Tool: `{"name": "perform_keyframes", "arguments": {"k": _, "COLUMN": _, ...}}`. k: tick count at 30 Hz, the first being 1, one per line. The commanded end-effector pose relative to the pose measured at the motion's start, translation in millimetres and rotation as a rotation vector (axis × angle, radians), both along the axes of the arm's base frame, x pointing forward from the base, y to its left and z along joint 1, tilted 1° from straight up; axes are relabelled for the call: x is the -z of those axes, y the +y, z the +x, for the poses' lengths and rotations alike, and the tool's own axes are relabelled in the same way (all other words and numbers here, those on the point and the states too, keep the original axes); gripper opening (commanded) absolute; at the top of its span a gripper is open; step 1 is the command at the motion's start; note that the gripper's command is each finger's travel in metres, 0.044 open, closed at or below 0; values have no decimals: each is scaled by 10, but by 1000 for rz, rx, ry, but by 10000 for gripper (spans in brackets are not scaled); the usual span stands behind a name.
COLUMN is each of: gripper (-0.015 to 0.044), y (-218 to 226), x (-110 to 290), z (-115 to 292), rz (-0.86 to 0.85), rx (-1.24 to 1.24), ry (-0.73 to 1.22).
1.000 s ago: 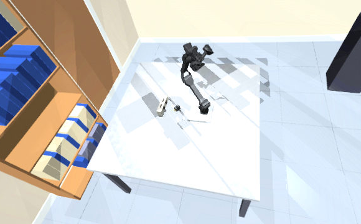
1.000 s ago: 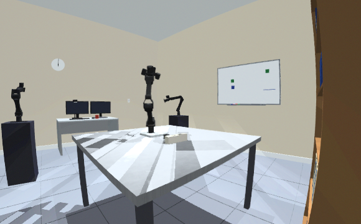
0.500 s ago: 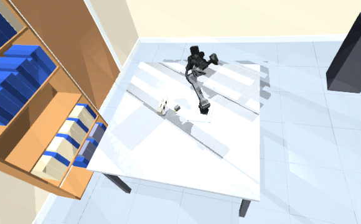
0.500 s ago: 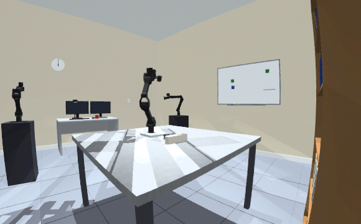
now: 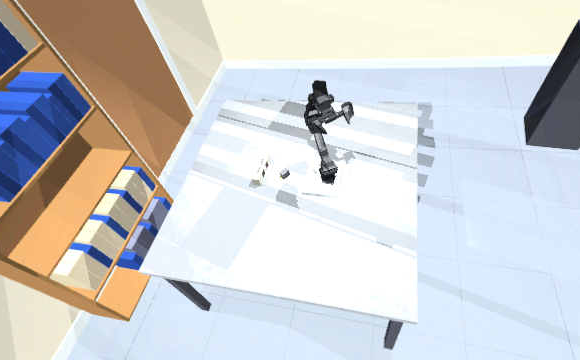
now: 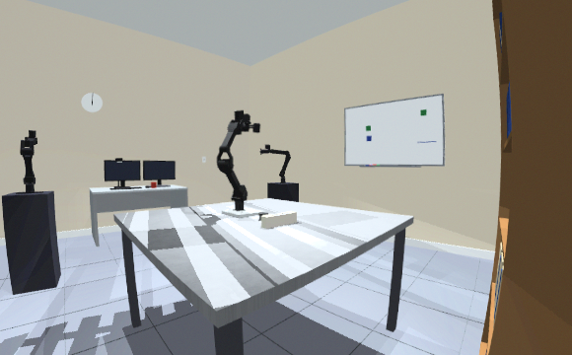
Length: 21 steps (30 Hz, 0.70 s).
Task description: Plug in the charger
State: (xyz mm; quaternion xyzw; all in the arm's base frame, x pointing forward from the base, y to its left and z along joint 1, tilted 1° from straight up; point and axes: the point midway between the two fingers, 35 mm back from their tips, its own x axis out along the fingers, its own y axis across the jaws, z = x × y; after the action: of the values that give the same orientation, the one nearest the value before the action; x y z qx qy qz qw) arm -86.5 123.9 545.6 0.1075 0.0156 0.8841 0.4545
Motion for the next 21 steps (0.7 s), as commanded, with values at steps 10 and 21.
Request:
{"name": "perform_keyframes", "arguments": {"k": 10, "gripper": 440, "y": 455, "x": 299, "z": 61, "rz": -74, "rx": 171, "ry": -135}}
{"name": "perform_keyframes", "arguments": {"k": 21, "gripper": 440, "y": 815, "x": 577, "z": 228, "rz": -153, "rx": 310, "ry": -244}}
